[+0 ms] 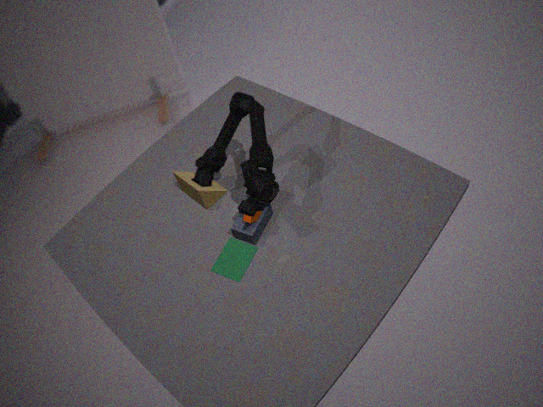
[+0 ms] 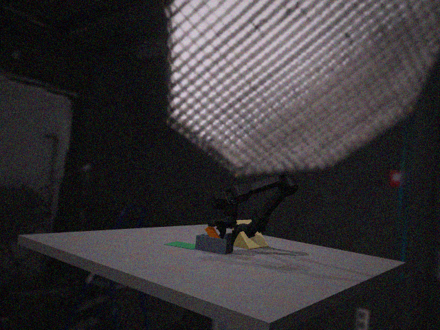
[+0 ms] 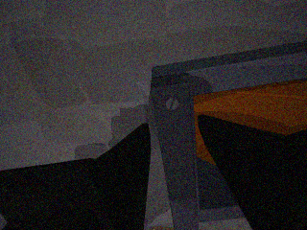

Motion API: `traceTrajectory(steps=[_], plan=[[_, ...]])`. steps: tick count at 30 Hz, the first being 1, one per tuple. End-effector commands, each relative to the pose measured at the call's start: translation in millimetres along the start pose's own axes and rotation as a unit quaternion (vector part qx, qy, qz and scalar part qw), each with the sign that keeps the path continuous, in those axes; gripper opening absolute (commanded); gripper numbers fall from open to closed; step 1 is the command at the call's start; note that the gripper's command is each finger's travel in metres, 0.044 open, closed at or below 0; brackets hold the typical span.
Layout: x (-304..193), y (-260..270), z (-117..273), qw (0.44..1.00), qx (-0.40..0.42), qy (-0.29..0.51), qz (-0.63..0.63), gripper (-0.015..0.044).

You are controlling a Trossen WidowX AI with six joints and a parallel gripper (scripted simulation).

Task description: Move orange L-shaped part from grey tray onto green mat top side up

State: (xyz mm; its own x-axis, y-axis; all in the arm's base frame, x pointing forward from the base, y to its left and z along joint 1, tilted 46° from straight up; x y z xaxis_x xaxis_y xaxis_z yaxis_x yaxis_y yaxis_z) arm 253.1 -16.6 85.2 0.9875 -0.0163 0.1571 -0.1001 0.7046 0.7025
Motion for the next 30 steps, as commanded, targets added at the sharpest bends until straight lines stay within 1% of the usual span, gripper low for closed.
traceTrajectory(steps=[1, 18, 27, 30], plan=[[-1, 0, -2, 1.0, 0.0, 0.0, -0.002, 0.018], [0, 0, 0, 1.0, 0.001, 0.0, -0.001, 0.018], [-2, 11, 11, 1.0, 0.0, 0.001, -0.002, 0.018], [1, 9, 24, 1.0, -0.002, 0.001, -0.002, 0.018]])
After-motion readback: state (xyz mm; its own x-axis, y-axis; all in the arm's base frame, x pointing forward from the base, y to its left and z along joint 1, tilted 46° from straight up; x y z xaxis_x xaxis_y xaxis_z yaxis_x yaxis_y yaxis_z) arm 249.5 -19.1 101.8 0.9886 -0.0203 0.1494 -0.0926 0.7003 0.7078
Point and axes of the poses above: the point midway between the two fingers, 35 mm back from their tips, its own z axis back along the fingers, its own y axis across the jaws, x = y × z, the point moved 4 cm from there along z, back along the fingers, and after that the axes turned 6 degrees about -z, right-handed, at the moved point
